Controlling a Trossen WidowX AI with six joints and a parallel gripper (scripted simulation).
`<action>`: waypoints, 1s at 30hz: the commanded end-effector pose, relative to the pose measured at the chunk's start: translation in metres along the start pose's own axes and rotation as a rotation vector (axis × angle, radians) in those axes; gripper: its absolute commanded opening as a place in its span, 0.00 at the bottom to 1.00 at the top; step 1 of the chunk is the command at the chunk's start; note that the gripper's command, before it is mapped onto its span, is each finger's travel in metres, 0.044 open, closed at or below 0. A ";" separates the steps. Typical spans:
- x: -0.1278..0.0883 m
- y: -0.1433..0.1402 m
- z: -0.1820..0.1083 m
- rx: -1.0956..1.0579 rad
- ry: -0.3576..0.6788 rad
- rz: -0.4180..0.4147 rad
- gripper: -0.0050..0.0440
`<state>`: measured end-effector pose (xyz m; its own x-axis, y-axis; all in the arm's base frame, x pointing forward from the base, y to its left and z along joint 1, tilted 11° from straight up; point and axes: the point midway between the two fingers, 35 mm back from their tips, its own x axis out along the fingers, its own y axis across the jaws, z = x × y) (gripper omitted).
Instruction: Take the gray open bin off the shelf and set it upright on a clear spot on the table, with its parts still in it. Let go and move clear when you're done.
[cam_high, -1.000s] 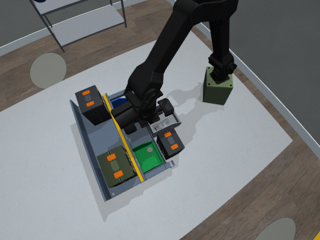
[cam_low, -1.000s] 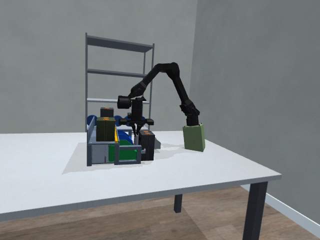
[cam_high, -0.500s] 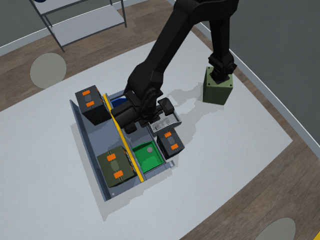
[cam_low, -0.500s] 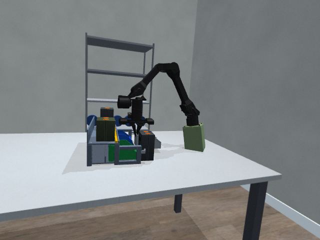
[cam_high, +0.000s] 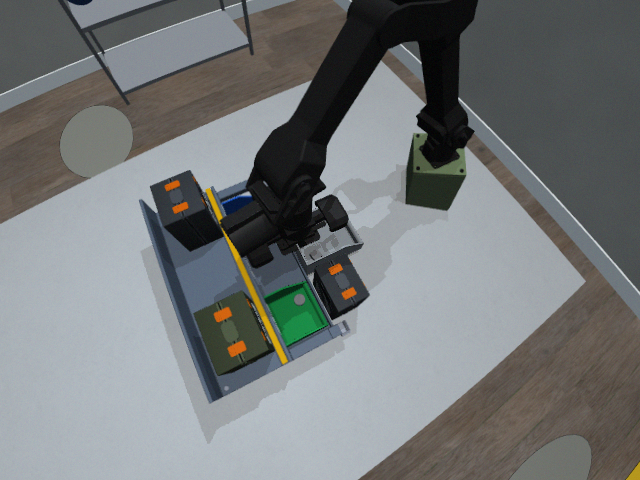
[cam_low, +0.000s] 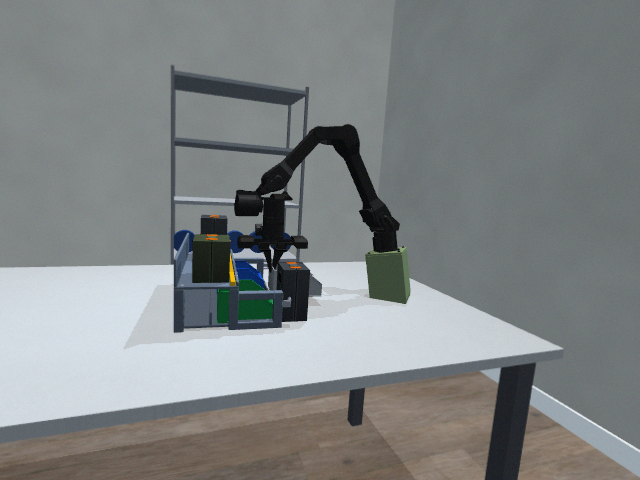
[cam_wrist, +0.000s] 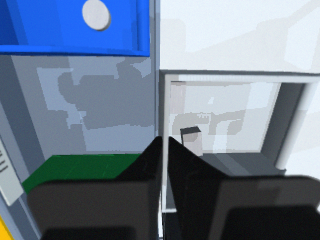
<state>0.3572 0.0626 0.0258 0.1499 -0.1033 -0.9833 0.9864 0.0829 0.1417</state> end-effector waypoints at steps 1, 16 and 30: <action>-0.009 0.003 0.000 0.004 0.005 0.031 0.10; -0.008 -0.009 -0.001 0.003 0.010 0.039 0.10; 0.005 -0.011 0.000 0.003 0.010 0.038 0.10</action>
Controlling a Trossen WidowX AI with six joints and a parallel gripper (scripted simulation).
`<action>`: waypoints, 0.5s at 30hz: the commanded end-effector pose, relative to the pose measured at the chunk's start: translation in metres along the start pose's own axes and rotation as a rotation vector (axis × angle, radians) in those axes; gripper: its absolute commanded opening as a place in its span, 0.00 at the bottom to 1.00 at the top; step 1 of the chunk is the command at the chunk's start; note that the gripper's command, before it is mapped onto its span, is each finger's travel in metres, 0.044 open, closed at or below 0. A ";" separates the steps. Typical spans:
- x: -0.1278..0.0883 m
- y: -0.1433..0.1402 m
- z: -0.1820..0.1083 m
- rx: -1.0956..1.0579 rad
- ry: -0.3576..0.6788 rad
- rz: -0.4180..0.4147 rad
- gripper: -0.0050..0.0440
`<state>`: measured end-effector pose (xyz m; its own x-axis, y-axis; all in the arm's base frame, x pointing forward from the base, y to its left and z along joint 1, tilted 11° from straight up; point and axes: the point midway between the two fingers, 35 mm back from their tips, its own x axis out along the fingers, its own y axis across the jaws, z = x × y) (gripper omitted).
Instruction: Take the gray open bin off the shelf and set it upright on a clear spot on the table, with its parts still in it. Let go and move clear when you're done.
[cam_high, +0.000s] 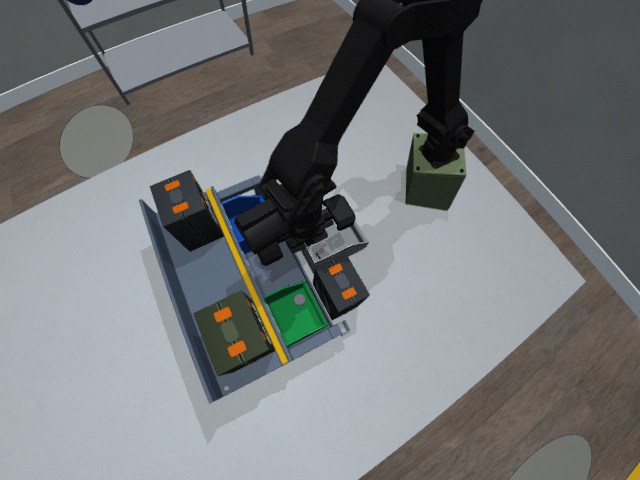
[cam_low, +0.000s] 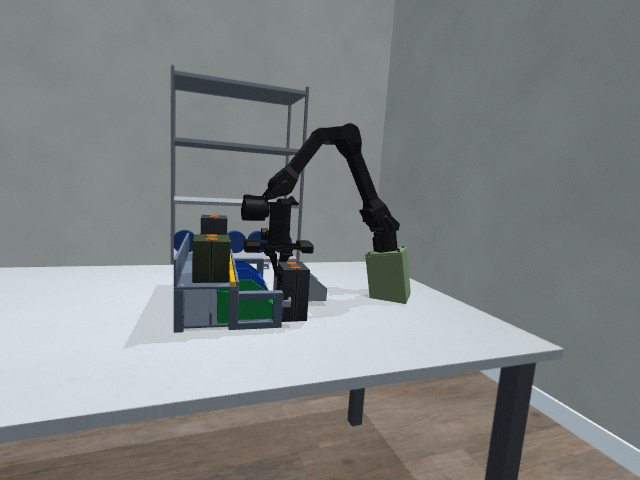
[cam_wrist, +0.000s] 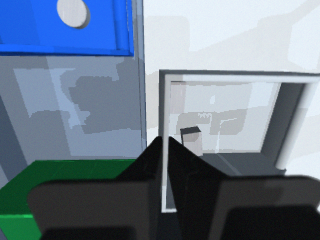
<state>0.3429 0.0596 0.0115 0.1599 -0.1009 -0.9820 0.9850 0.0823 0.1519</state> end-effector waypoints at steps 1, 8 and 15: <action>-0.007 0.006 0.000 0.001 0.008 0.028 0.10; -0.001 0.006 0.000 0.002 0.007 0.027 0.10; 0.001 0.006 0.000 0.001 0.008 0.027 0.10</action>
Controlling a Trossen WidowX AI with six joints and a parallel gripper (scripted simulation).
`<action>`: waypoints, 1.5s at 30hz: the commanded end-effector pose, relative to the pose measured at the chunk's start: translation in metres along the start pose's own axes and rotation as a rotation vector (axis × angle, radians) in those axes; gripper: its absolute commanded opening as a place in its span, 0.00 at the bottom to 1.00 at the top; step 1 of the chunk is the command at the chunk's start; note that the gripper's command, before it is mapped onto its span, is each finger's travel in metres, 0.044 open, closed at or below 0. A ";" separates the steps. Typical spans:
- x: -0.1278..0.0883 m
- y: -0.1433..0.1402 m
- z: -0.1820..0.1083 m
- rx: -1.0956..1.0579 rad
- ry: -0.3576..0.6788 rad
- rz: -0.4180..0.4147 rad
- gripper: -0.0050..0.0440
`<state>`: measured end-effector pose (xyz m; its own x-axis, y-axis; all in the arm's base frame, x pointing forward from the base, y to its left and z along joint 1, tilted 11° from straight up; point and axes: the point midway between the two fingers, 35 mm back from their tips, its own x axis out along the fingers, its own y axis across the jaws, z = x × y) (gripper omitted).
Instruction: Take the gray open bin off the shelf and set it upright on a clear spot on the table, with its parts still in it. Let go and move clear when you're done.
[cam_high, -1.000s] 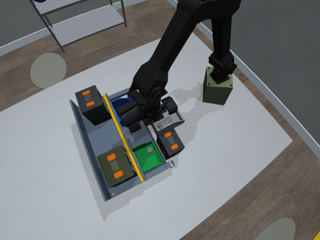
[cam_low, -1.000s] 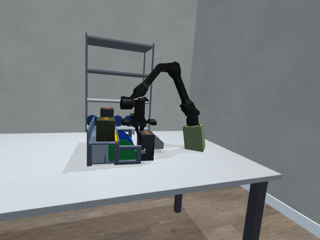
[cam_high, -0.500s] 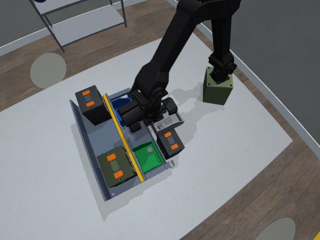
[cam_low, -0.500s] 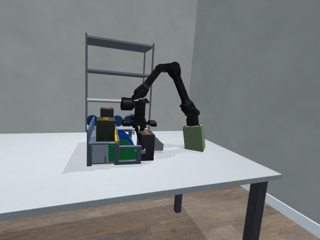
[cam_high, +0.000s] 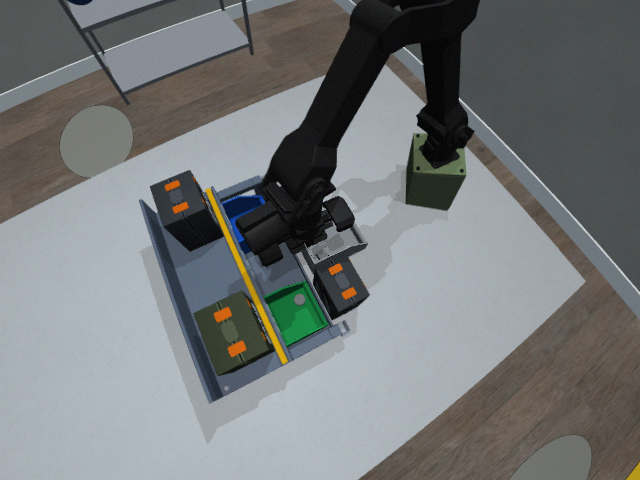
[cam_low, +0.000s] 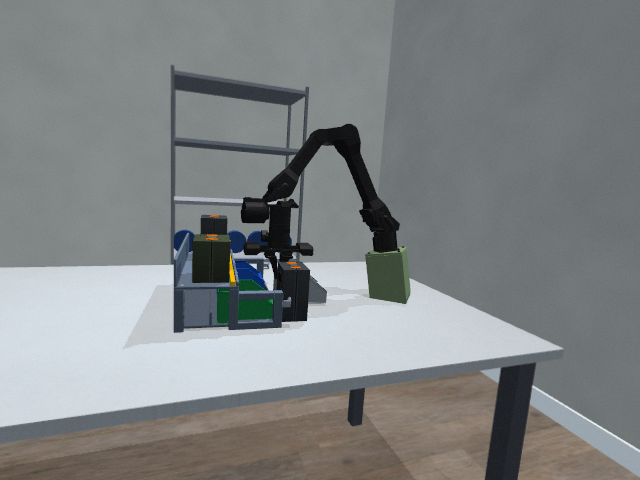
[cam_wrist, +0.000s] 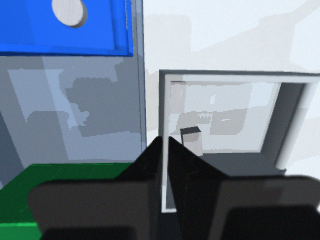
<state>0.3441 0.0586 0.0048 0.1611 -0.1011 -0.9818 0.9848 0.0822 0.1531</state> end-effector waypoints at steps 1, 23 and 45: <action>-0.006 0.006 -0.001 0.001 0.008 0.026 0.10; -0.001 0.006 -0.001 0.001 0.008 0.026 0.10; -0.001 0.006 0.000 0.003 0.004 0.027 0.41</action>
